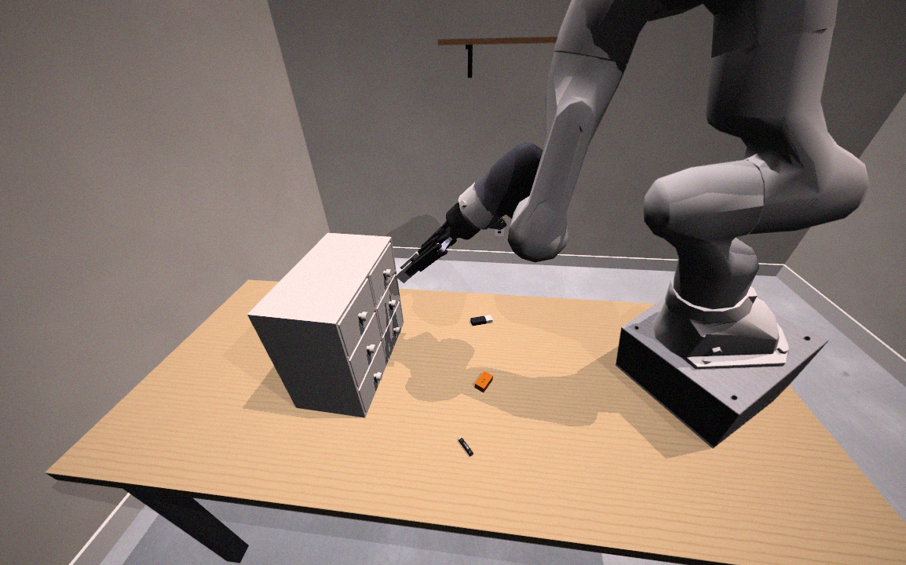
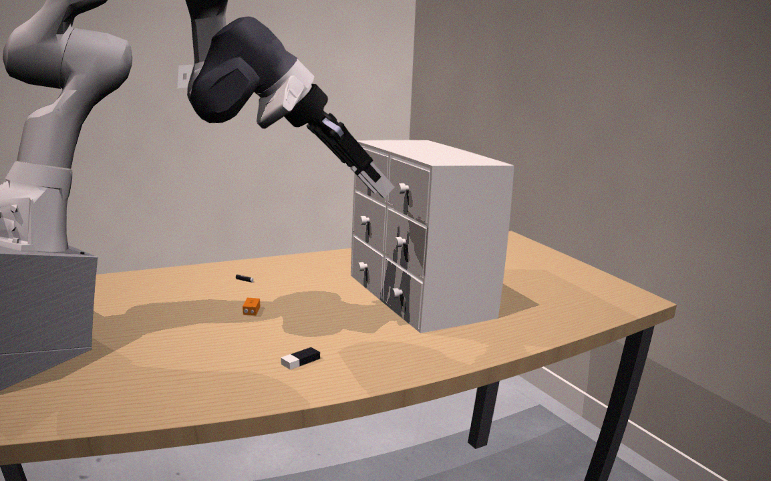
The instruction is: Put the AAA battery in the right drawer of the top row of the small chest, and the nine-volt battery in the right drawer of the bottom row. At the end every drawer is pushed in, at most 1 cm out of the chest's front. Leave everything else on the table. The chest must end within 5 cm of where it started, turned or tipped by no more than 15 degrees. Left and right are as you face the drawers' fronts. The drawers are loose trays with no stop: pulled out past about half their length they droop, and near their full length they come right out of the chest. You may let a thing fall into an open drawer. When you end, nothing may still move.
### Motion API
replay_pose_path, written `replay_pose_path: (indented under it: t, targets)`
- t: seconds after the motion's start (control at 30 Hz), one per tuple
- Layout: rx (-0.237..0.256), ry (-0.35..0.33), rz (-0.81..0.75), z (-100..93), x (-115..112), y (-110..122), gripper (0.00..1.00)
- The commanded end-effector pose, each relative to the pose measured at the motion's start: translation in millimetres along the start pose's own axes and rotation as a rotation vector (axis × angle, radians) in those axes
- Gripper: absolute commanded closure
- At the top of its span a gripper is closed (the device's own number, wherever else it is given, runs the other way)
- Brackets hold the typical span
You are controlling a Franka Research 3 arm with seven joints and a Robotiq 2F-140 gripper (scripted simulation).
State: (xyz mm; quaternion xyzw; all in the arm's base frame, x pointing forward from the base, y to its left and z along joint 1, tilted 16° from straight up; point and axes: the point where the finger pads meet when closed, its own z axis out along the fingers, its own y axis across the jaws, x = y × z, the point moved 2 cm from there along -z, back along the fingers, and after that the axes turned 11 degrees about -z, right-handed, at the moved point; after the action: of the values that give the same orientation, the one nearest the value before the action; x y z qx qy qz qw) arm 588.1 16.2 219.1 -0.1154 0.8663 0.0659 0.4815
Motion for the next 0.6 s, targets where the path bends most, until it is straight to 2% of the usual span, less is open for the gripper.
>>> replay_pose_path:
  t: [0.0,0.57]
  targets:
    - [0.0,-0.001,-0.003,-0.4,0.4,-0.2,0.8]
    - [0.0,-0.001,-0.003,4.7,-4.6,-1.2,0.8]
